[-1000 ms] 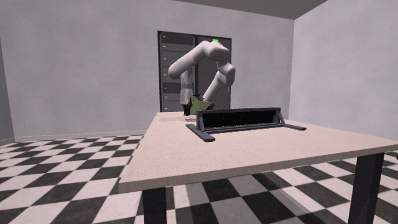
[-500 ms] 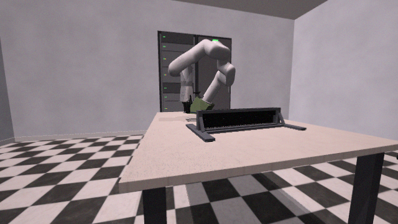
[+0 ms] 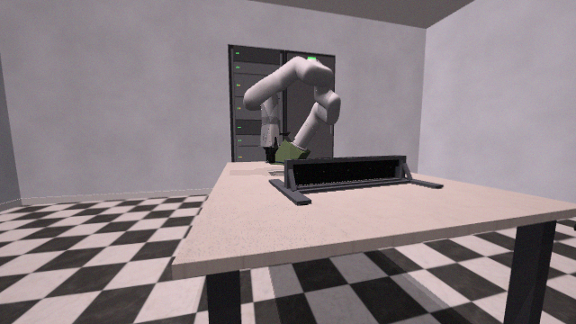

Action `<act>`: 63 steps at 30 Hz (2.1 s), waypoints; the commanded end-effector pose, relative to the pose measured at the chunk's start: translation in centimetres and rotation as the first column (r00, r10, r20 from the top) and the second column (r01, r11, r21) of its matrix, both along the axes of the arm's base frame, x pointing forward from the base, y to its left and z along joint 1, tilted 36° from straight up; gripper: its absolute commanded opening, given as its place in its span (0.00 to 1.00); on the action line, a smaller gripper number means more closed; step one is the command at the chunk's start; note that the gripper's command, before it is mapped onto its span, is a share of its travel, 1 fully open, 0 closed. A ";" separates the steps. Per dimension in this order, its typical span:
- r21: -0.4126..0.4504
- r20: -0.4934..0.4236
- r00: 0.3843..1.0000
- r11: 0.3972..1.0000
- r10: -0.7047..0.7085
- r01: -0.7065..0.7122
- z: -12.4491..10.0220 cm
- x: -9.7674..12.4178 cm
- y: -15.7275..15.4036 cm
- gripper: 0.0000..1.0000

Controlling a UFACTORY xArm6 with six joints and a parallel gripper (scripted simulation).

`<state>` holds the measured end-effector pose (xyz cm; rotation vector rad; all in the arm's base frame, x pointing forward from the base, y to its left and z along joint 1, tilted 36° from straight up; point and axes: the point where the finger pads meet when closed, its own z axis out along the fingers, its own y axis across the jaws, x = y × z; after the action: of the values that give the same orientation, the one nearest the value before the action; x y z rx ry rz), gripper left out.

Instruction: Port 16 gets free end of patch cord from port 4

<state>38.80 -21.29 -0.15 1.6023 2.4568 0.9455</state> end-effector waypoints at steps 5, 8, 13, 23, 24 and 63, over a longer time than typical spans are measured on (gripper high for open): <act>-0.003 0.003 1.000 1.000 -0.001 0.001 0.1 0.1 -0.2 0.00; -0.004 0.004 1.000 1.000 0.000 0.000 0.2 0.1 -0.1 0.00; -0.011 0.013 1.000 1.000 0.017 -0.016 0.4 0.3 0.0 0.00; -0.048 0.054 0.994 0.994 0.097 -0.094 1.8 1.2 1.0 0.00; -0.056 0.062 0.992 0.993 0.112 -0.109 2.1 1.3 1.2 0.00; -0.584 0.231 0.434 0.481 0.871 -0.654 17.2 10.9 11.9 0.00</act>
<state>49.08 -9.86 16.09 0.0004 2.6763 0.6741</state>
